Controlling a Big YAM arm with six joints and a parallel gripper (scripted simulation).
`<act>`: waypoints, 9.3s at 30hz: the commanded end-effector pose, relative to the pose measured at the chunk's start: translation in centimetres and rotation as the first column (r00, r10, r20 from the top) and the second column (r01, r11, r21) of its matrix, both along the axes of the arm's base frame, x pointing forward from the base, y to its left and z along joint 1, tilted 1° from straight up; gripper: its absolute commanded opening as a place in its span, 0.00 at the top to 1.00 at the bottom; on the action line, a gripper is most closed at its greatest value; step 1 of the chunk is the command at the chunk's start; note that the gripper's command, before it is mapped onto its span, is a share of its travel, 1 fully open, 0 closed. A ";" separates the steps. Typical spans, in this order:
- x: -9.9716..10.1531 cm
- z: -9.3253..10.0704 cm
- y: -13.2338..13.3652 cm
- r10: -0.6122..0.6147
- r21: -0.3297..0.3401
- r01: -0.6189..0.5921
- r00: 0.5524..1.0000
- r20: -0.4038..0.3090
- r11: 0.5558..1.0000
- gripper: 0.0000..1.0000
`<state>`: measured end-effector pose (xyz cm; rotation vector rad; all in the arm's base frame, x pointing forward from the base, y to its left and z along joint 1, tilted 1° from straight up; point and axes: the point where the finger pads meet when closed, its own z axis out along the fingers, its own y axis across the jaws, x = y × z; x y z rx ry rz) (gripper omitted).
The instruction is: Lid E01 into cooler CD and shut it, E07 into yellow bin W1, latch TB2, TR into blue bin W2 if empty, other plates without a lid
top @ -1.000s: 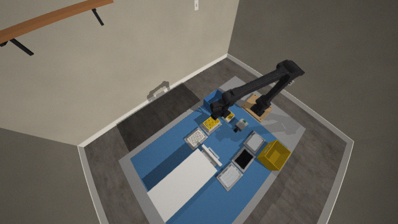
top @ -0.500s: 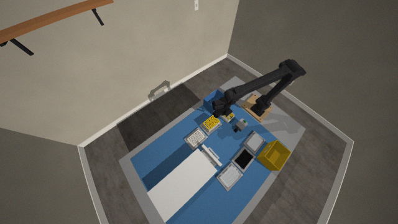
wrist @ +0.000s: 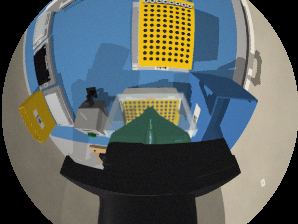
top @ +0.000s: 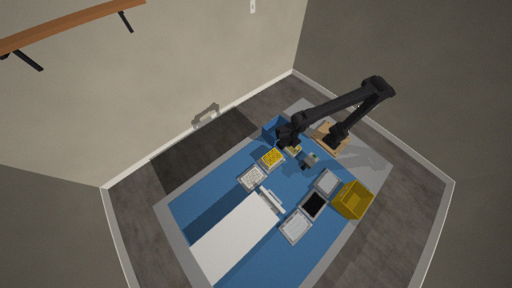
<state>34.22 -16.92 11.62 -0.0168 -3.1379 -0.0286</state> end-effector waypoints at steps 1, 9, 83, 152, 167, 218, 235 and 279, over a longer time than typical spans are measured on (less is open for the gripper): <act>-0.5 1.1 -0.4 0.009 -0.011 -0.009 1.000 0.016 1.000 1.00; -1.3 1.2 -0.4 0.009 -0.011 -0.009 1.000 0.015 1.000 1.00; -4.0 6.2 -0.3 0.014 0.001 -0.014 1.000 -0.007 1.000 1.00; -8.9 -0.5 -0.3 0.023 -0.012 -0.023 1.000 0.012 1.000 1.00; -8.8 -2.3 -0.3 0.025 -0.009 -0.025 1.000 0.009 1.000 1.00; -8.9 -5.8 0.0 0.028 -0.007 -0.028 1.000 0.006 1.000 1.00; -8.9 -6.3 0.0 0.028 -0.007 -0.028 1.000 0.006 1.000 1.00; -8.9 -6.8 0.0 0.028 -0.006 -0.028 1.000 0.006 1.000 1.00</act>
